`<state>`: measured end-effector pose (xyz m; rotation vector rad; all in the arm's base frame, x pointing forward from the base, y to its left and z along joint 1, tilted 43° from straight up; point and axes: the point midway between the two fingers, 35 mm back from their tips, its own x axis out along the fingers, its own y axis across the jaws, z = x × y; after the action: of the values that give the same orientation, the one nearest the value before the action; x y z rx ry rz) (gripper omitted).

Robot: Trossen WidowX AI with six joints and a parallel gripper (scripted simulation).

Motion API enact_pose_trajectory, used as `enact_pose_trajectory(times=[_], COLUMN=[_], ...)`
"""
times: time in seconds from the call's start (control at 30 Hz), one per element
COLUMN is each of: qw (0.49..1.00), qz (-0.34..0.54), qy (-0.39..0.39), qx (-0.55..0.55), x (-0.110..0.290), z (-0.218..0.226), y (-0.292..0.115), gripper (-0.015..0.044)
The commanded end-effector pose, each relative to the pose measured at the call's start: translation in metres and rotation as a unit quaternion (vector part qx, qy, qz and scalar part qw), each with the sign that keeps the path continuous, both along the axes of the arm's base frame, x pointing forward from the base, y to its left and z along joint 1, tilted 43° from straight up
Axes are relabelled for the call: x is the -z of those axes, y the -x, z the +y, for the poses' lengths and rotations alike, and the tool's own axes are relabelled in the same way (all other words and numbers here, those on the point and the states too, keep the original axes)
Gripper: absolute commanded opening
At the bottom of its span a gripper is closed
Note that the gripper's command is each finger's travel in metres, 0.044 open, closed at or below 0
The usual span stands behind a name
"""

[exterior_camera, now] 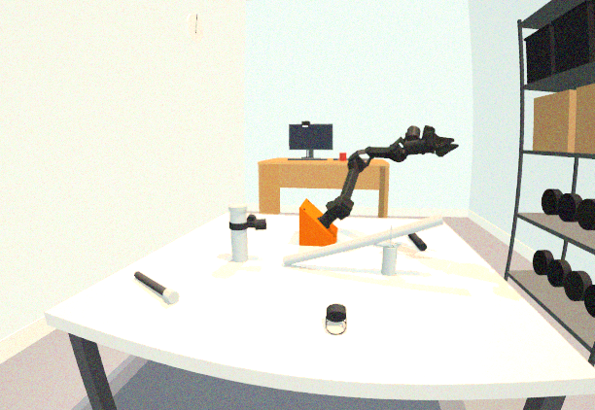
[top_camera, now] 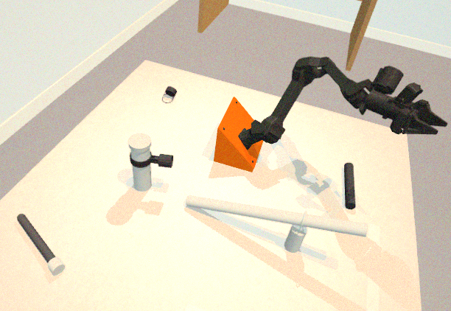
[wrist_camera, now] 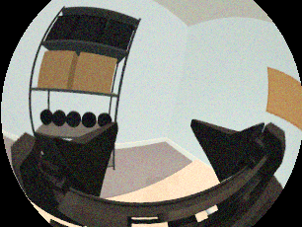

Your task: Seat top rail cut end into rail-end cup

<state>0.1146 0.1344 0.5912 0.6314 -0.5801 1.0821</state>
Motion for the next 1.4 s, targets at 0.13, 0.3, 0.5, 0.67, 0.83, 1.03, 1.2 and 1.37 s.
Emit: enact_pose_trajectory(times=[0.13, 0.3, 0.5, 0.67, 0.83, 1.03, 1.2, 1.37], qw=[0.98, 0.944, 0.882, 0.825, 0.766, 0.708, 0.668, 0.659], qz=[0.085, 0.159, 0.257, 0.347, 0.456, 0.564, 0.651, 0.683], qy=[0.141, 0.237, 0.336, 0.393, 0.415, 0.406, 0.359, 0.316], qx=[0.107, 0.166, 0.207, 0.21, 0.181, 0.125, 0.041, -0.001], x=[0.06, 0.116, 0.193, 0.26, 0.33, 0.398, 0.452, 0.47], z=[0.022, 0.013, -0.023, -0.067, -0.116, -0.167, -0.213, -0.23], y=[-0.097, -0.163, -0.225, -0.256, -0.266, -0.253, -0.22, -0.2], gripper=[0.044, 0.044, 0.044, 0.044, 0.044, 0.044, 0.044, 0.044])
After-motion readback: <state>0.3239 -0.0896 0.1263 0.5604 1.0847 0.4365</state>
